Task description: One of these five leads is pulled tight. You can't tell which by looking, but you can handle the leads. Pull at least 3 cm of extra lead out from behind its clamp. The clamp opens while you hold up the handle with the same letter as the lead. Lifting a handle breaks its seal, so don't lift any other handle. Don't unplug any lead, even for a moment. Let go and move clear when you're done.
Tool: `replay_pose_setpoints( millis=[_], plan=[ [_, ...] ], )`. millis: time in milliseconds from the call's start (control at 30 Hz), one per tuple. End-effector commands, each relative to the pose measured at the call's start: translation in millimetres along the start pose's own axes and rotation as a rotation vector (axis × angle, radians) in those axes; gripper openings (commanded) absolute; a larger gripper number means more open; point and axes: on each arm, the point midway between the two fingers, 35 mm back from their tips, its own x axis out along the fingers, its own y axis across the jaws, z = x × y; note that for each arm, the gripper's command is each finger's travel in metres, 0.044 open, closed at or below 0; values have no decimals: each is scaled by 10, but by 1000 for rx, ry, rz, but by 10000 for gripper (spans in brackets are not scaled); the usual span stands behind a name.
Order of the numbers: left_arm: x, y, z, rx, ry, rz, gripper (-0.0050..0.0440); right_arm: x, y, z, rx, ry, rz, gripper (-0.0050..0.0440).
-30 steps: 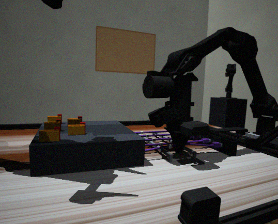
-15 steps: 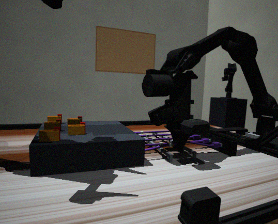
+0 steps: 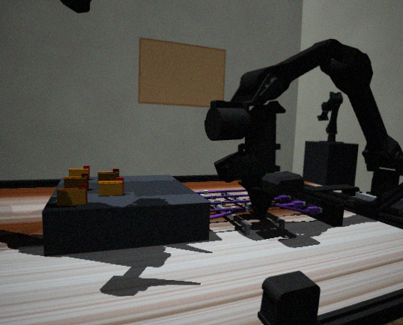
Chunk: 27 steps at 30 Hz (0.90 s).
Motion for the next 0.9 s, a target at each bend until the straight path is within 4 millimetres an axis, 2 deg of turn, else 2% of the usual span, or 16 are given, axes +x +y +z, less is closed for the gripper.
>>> replay_pose_setpoints(
  millis=[0,267,300,833,867],
  plan=[
    [-11,0,76,0,-18,0,440,-340,4,35,0,-59,6,-50],
    [-11,0,76,0,-18,0,440,-340,4,35,0,-59,6,-50],
    [-11,0,76,0,-18,0,440,72,7,61,0,-43,5,-50],
    [-11,0,76,0,-18,0,440,72,7,61,0,-43,5,-50],
    [-11,0,76,0,-18,0,440,-368,5,46,0,-54,6,209]
  ],
)
